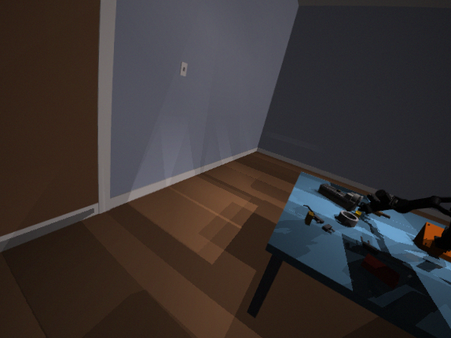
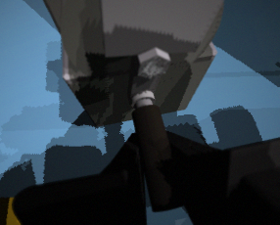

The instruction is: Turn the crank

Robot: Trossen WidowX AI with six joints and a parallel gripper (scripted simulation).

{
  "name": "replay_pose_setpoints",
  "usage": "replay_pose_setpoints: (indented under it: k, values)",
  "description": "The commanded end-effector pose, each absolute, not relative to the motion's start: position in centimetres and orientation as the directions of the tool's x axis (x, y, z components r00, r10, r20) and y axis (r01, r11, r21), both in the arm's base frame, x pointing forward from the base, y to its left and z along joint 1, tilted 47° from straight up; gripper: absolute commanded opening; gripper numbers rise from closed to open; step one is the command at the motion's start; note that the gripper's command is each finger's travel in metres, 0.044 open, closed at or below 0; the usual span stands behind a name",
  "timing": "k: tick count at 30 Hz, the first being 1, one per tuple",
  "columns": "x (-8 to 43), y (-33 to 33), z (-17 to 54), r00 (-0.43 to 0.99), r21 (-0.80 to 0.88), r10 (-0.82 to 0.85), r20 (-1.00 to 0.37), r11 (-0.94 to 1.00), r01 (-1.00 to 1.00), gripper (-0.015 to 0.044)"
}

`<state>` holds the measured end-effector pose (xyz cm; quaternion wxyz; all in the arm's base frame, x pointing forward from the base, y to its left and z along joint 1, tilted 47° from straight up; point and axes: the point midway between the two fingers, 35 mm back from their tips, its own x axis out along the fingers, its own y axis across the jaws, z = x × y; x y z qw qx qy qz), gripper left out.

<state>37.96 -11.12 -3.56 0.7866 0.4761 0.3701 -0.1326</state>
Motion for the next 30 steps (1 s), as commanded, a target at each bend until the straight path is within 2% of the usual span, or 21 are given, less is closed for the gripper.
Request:
replay_pose_setpoints:
  k: [1,30]
  values:
    - [38.44,-10.74,-2.86,0.703,0.664,0.157,-0.694,0.518,0.54,0.0]
    - [38.75,-10.69,-1.93,0.703,0.664,0.157,-0.693,0.518,0.539,0.0]
